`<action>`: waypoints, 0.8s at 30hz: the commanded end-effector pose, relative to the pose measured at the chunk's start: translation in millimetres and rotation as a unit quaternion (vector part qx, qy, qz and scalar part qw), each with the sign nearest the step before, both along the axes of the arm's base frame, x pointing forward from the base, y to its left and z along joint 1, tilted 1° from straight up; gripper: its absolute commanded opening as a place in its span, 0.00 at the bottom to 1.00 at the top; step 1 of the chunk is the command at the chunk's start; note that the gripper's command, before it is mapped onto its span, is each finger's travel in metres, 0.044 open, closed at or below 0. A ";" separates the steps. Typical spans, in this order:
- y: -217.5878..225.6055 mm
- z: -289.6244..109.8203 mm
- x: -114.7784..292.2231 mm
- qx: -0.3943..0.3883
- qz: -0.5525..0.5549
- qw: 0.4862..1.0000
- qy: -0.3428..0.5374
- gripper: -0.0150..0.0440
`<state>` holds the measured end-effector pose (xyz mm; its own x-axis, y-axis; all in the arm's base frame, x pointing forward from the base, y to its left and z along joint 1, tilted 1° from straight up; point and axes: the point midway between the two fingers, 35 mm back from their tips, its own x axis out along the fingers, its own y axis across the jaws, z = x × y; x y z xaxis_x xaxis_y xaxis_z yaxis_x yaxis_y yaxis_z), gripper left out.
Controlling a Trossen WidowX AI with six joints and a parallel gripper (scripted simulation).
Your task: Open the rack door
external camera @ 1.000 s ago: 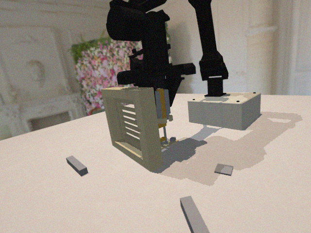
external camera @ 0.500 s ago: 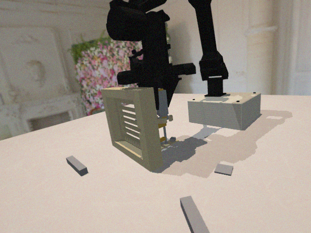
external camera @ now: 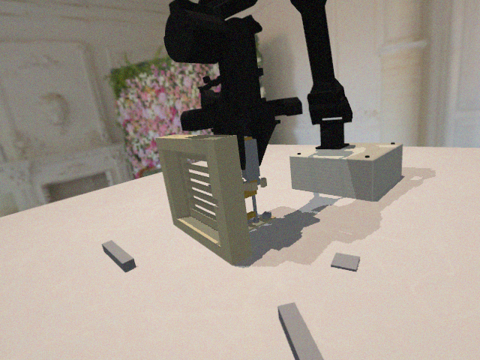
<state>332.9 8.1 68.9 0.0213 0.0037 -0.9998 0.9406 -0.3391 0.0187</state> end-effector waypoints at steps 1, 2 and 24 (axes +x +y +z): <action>-1.4 -0.2 -2.0 -0.003 0.024 1.000 0.000 0.29; -1.6 -0.2 -2.7 -0.003 0.034 0.999 0.000 0.29; -10.1 -0.9 -25.9 -0.008 0.253 0.967 0.001 0.29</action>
<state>309.2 0.4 67.9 0.0084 0.0026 -1.0000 0.9950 0.0991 0.0086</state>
